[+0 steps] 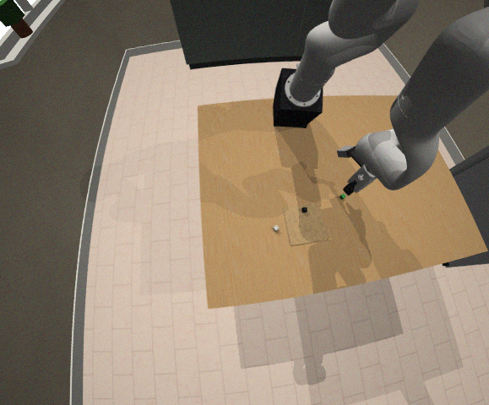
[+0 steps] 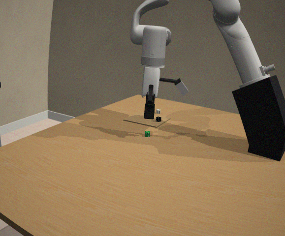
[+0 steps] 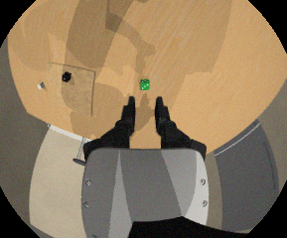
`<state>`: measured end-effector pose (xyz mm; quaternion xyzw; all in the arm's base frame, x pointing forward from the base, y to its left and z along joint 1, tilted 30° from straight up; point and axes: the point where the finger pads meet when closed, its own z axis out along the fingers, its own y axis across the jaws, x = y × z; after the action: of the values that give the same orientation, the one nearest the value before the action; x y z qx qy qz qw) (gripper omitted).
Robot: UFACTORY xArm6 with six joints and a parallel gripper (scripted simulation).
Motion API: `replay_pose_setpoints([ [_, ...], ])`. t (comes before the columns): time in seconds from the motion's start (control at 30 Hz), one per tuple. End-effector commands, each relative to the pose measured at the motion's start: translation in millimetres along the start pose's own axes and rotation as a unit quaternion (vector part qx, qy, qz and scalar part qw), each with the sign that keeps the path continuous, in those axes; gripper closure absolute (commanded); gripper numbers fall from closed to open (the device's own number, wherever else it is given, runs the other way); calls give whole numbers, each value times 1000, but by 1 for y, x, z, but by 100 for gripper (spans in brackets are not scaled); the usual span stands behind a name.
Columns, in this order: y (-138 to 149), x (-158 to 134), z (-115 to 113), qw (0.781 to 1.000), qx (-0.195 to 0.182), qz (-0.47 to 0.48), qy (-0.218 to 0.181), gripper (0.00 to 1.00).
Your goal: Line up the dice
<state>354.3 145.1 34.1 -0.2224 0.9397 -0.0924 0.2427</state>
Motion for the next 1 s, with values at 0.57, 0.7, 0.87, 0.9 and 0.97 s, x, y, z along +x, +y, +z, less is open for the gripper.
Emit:
replay_pose_setpoints([
  [0.57, 0, -1, 25, 1000, 0, 0, -1, 69],
  [0.7, 0, -1, 31, 1000, 0, 0, -1, 69],
  [0.87, 0, -1, 37, 1000, 0, 0, -1, 69],
  [0.9, 0, -1, 38, 1000, 0, 0, -1, 69],
  [0.97, 0, -1, 38, 1000, 0, 0, -1, 69],
])
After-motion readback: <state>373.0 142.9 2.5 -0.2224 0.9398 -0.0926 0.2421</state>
